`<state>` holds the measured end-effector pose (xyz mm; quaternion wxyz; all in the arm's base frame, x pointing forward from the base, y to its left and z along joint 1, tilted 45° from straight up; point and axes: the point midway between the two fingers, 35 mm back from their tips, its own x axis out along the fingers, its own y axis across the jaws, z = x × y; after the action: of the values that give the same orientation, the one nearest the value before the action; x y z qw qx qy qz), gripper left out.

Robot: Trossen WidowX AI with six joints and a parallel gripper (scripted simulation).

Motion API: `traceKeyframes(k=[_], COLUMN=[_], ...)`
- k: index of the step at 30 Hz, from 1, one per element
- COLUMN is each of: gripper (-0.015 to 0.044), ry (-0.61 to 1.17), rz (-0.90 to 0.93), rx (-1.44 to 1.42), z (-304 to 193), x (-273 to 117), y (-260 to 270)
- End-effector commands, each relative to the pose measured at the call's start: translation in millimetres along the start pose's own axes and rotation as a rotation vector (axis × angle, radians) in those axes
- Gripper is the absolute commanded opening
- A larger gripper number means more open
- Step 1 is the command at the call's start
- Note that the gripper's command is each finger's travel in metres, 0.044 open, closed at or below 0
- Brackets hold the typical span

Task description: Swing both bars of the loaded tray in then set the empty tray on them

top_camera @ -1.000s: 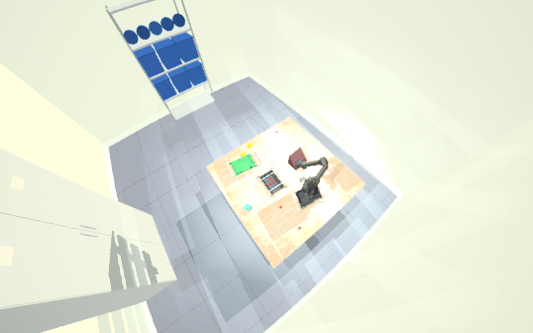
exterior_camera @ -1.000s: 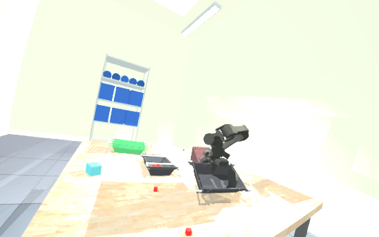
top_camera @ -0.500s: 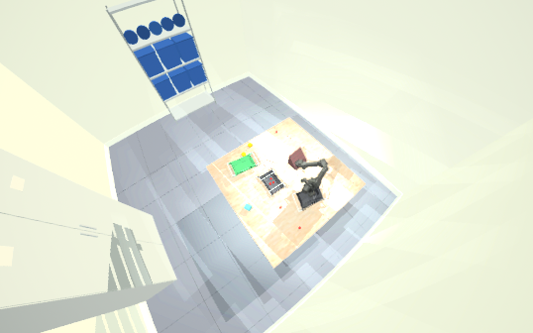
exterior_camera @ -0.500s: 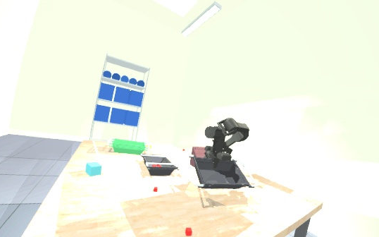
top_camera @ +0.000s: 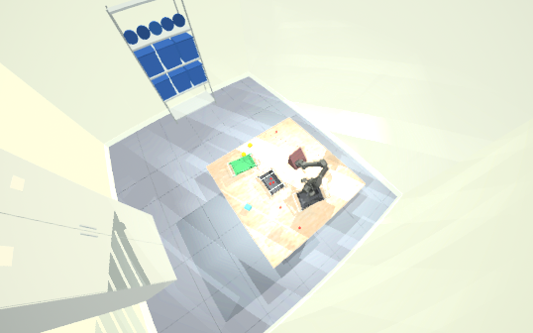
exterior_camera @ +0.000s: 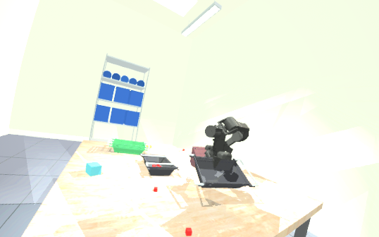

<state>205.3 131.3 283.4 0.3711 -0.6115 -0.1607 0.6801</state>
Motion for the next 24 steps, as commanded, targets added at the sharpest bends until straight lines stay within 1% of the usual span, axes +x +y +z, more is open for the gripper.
traceKeyframes(k=[1, 11, 24], gripper=[0.0000, 0.0000, 0.0000], ry=[0.007, 0.009, 0.049], rz=[-0.013, -0.011, 0.017], rx=[-0.005, 0.006, 0.224], z=[-0.7, -3.6, -57.6], x=[-3.0, -3.2, -9.2], y=[-2.6, -1.7, 22.1])
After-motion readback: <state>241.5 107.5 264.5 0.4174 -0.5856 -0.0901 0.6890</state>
